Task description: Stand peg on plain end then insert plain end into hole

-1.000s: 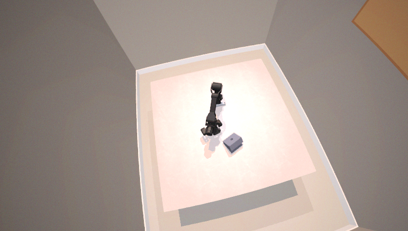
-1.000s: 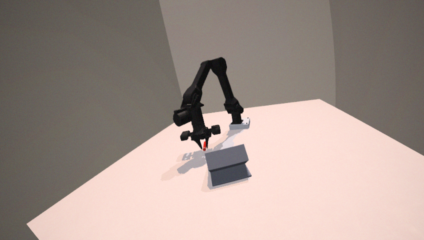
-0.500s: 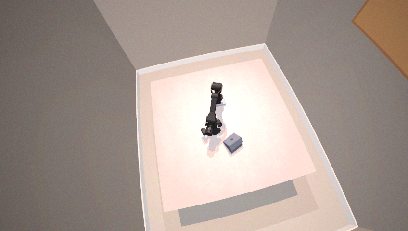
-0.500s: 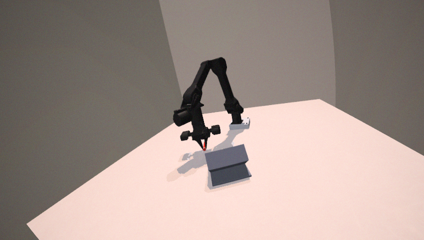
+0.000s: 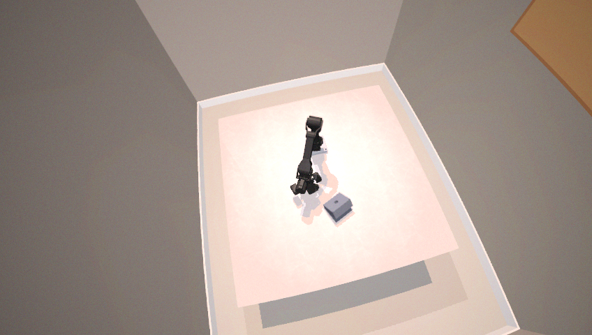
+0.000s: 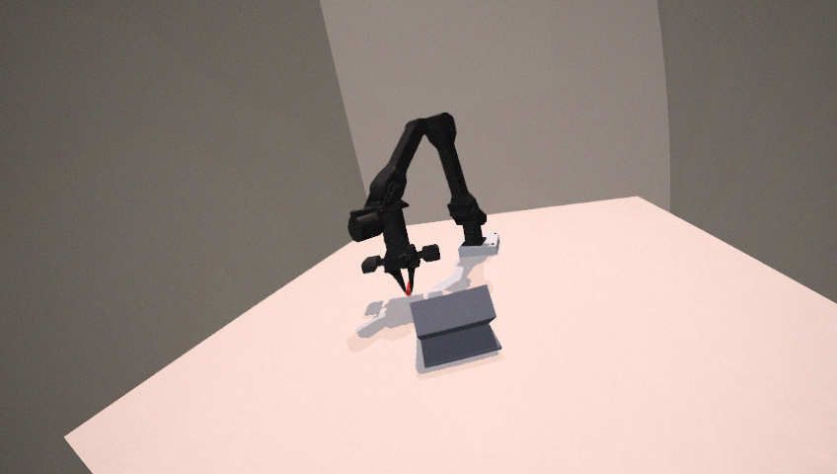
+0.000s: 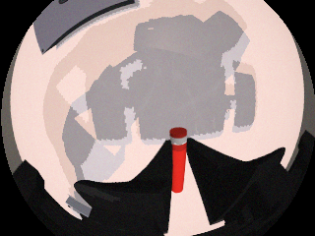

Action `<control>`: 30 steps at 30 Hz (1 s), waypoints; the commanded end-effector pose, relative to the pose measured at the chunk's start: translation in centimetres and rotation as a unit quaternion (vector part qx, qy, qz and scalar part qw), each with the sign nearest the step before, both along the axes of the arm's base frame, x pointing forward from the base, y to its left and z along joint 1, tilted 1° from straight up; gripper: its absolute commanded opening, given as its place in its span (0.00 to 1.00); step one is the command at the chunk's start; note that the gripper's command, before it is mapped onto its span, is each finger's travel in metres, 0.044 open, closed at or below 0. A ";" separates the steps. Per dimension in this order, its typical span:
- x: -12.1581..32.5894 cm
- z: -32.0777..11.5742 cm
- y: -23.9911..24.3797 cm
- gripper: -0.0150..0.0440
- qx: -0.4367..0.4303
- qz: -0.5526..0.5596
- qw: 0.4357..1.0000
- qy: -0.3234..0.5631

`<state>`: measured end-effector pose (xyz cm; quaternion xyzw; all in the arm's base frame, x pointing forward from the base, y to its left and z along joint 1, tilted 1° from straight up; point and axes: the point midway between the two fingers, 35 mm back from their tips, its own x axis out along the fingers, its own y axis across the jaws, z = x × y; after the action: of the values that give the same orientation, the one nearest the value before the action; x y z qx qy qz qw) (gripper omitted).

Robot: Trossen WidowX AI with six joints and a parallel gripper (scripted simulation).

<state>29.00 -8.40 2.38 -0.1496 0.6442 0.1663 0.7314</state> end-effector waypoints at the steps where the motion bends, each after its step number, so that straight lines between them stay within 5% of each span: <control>1: -0.2 0.2 0.0 0.34 0.010 0.003 1.000 -0.019; 30: -1.5 1.6 -0.6 0.34 0.064 0.003 0.989 -0.131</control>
<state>27.76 -9.05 3.81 -0.1261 0.5455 0.1842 0.8078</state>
